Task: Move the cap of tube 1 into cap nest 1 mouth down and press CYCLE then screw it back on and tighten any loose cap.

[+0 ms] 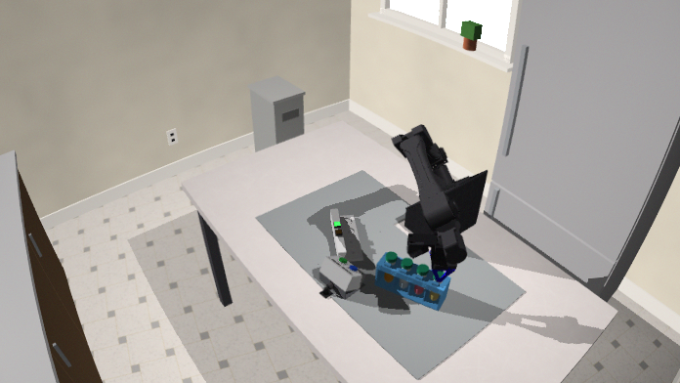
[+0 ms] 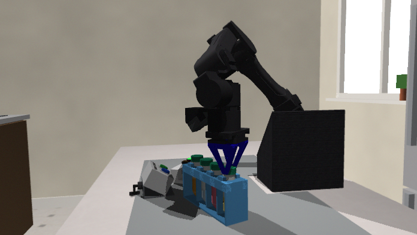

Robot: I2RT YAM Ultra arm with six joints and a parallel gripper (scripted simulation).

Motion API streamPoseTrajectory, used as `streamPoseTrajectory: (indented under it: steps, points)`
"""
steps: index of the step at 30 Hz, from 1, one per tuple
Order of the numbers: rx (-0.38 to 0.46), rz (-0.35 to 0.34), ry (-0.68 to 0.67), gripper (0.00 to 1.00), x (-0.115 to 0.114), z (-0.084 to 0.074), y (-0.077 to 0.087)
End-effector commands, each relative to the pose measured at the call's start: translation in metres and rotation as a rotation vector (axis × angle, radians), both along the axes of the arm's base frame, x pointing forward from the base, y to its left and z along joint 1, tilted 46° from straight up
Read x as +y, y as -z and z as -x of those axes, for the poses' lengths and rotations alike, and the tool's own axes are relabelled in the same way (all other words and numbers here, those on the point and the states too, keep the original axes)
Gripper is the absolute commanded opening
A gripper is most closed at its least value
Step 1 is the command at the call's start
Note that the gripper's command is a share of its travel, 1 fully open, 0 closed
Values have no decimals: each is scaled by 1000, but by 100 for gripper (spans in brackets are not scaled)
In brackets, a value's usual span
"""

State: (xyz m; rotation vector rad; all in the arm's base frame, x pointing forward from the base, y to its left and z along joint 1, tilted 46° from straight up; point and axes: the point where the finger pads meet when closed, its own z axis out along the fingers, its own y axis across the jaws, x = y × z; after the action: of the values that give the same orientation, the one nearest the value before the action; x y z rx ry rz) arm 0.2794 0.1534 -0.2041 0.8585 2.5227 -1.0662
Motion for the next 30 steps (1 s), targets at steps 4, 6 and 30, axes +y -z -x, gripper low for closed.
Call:
streamPoseTrajectory:
  steps: [4,6,30]
  points:
    - [-92,-13,76,0,5,-2,-2]
    - [-92,-13,76,49,5,-2,-2]
    - [435,4,-435,49,5,-2,-2]
